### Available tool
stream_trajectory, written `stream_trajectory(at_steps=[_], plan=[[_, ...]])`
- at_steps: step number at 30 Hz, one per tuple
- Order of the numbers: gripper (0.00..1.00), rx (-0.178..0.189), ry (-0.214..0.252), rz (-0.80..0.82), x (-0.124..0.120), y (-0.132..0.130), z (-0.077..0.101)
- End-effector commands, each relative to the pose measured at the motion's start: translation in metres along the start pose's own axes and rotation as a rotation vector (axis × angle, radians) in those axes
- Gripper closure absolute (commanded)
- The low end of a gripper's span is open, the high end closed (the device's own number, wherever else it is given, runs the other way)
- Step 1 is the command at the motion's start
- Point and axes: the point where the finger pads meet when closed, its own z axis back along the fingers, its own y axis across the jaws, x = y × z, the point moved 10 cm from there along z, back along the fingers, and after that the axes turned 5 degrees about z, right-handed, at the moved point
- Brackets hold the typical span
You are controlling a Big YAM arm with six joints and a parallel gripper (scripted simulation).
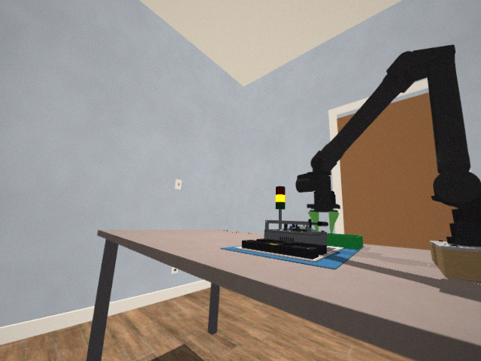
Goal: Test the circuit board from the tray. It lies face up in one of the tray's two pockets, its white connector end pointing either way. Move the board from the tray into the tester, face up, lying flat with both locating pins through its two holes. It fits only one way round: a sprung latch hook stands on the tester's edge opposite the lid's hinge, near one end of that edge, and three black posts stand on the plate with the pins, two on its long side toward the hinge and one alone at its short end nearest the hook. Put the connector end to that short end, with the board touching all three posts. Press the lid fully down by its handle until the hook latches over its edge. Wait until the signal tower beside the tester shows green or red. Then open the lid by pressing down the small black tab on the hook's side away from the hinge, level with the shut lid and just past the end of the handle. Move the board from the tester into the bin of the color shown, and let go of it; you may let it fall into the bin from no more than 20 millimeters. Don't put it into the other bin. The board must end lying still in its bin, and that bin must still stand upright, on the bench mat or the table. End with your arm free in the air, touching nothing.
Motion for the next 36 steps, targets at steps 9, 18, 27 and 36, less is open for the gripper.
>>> stream_trajectory(at_steps=[9,18,27,36], plan=[[0.52,0.049,-0.011,-0.003,0.007,0.024,0.003],[0.52,0.063,-0.015,-0.003,0.005,0.021,0.051],[0.52,0.067,-0.016,-0.001,0.002,0.019,0.100],[0.52,0.070,-0.016,0.003,0.001,0.017,0.144]])
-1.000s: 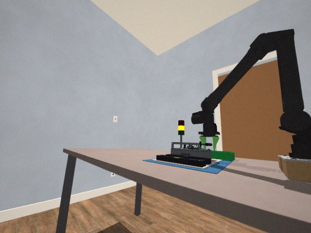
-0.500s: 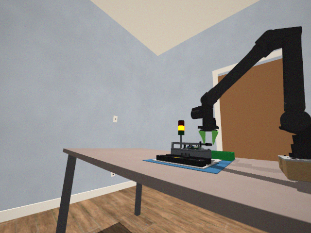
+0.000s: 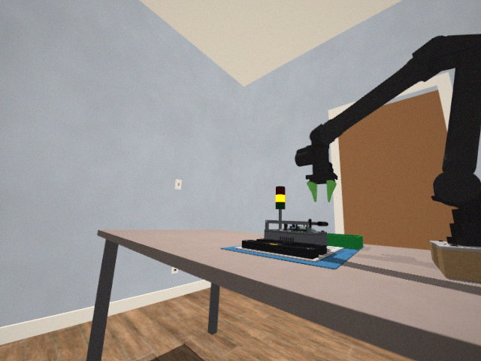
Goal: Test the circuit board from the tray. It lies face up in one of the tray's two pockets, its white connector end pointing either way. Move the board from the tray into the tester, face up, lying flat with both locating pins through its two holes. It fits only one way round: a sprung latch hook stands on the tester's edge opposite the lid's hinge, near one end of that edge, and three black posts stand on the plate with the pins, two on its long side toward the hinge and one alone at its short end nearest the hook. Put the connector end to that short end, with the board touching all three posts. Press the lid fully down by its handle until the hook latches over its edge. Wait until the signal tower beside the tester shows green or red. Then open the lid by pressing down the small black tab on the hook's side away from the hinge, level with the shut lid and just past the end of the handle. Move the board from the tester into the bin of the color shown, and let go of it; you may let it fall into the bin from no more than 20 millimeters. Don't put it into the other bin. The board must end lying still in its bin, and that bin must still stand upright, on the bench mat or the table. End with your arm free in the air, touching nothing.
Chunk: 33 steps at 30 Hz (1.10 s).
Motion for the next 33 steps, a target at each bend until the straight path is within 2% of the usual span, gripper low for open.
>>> stream_trajectory(at_steps=[1,3,4,5,8,9,33], plan=[[0.52,0.031,-0.007,0.005,-0.001,0.017,0.027],[0.52,0.026,-0.005,0.006,-0.001,0.018,0.027],[0.52,-0.011,0.004,0.005,-0.003,0.007,0.014],[0.52,-0.030,0.009,0.005,-0.004,0.002,0.007],[0.52,-0.030,0.009,0.005,-0.004,0.002,0.007],[0.00,-0.010,0.004,0.005,-0.004,0.002,0.014],[0.00,-0.009,0.003,0.005,-0.004,0.002,0.015]])
